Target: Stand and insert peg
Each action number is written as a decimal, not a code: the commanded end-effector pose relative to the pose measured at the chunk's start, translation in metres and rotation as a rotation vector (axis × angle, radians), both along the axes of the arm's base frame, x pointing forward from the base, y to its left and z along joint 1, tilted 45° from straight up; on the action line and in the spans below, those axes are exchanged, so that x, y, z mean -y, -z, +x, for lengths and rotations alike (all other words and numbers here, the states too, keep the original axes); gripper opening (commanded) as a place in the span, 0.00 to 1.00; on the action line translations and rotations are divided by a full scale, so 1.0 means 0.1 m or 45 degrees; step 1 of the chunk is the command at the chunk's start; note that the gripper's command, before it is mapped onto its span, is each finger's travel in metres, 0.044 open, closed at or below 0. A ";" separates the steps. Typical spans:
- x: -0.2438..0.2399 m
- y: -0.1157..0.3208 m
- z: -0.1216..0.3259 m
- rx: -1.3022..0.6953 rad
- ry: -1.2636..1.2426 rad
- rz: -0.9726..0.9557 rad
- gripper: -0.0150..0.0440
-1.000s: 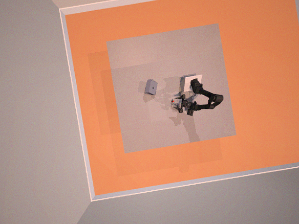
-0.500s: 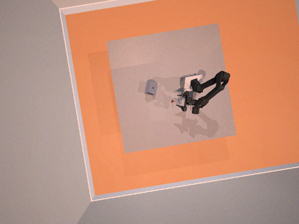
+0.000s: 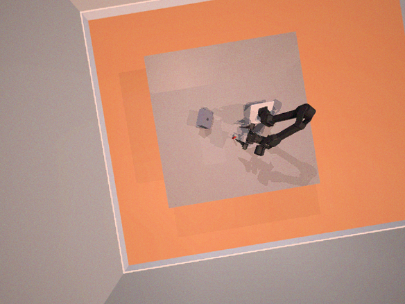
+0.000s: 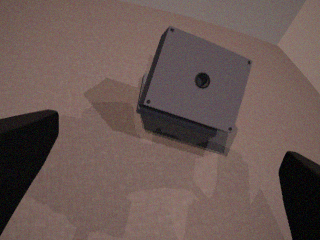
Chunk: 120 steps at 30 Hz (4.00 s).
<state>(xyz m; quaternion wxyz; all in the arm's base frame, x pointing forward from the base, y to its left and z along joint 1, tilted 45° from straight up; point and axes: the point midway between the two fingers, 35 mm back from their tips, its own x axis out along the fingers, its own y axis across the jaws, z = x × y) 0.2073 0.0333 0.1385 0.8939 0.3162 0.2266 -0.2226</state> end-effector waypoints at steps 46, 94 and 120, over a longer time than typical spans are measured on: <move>-0.32 0.29 0.30 -0.826 -0.919 0.980 1.00; -0.75 0.73 0.41 -0.866 -0.799 1.066 1.00; -0.88 0.83 0.42 -0.854 -0.810 1.071 0.51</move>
